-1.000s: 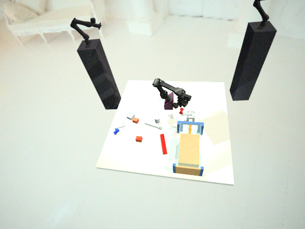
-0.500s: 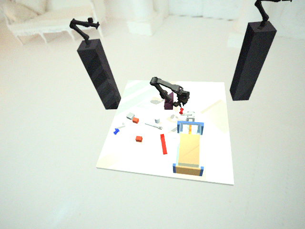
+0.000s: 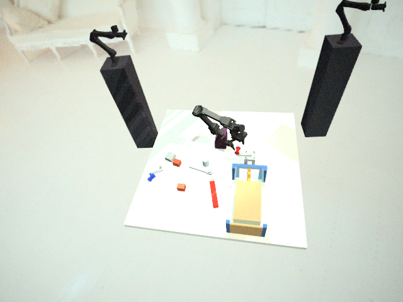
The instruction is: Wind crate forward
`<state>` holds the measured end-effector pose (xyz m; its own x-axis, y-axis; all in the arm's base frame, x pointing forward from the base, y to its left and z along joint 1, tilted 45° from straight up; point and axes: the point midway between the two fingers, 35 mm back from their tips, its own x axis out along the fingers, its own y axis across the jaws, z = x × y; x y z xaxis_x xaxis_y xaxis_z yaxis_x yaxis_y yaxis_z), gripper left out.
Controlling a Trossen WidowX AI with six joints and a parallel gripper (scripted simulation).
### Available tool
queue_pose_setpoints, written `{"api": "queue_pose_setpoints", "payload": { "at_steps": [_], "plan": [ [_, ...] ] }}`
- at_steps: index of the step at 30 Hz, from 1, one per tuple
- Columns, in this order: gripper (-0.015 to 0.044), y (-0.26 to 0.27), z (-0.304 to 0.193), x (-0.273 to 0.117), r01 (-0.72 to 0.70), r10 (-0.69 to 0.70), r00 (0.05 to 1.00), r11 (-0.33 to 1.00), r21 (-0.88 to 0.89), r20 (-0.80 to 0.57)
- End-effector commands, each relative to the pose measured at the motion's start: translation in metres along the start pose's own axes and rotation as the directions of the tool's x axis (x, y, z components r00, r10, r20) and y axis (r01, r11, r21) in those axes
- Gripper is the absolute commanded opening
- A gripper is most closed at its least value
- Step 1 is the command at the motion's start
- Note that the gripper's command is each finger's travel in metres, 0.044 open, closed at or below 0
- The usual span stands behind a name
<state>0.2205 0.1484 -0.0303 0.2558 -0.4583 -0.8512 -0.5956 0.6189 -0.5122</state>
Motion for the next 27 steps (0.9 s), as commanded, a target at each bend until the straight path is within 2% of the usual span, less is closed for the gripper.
{"api": "queue_pose_setpoints", "payload": {
  "at_steps": [1, 27],
  "plan": [
    [0.0440, 0.000, -0.004, 0.007, 0.004, -0.004, 1.000, 1.000, -0.007, -0.005],
    [0.0440, -0.001, -0.021, 0.046, 0.003, -0.003, 1.000, 1.000, -0.008, -0.005]
  ]
}}
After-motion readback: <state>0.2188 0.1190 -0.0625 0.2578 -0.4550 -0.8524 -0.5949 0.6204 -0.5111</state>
